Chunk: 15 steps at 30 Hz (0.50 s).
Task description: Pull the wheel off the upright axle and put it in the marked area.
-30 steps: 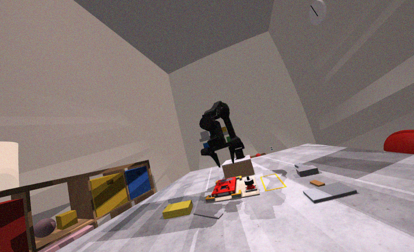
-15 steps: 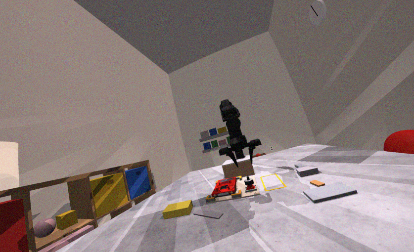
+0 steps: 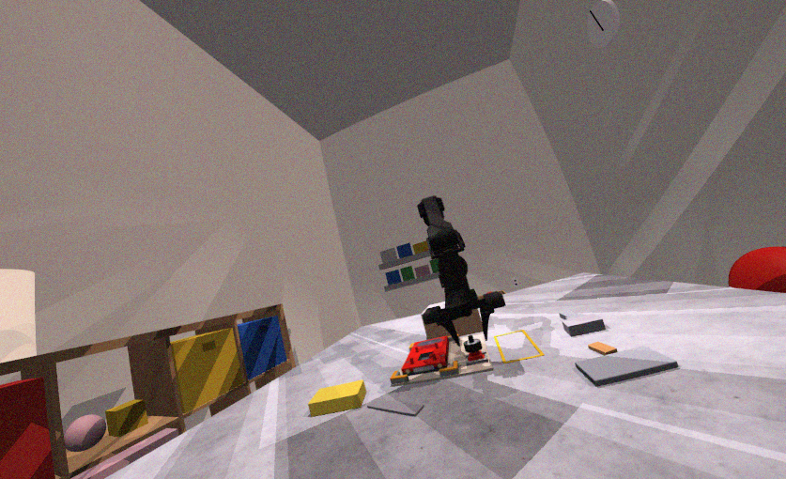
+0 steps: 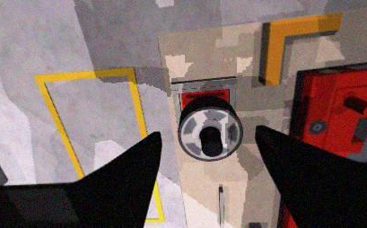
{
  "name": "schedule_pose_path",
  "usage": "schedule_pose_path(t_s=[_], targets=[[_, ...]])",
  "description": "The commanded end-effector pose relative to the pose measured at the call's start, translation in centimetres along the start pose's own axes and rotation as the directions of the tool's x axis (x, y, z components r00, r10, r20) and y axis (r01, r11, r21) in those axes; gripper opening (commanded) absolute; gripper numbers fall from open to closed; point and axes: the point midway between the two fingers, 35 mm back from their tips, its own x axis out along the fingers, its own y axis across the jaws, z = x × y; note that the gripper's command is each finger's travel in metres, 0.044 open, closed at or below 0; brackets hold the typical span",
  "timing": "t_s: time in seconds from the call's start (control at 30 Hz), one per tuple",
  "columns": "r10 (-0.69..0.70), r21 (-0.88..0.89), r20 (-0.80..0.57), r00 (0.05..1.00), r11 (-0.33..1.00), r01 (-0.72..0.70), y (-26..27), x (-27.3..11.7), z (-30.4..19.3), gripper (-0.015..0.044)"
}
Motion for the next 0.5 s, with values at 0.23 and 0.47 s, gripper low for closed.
schedule_pose_path(t_s=[0.23,0.47], targets=[[-0.001,0.001,-0.004,1.000,1.000,0.001,-0.06,0.73,-0.19,0.0208],[-0.001,0.001,-0.004,1.000,1.000,0.001,-0.06,0.73,-0.19,0.0161]])
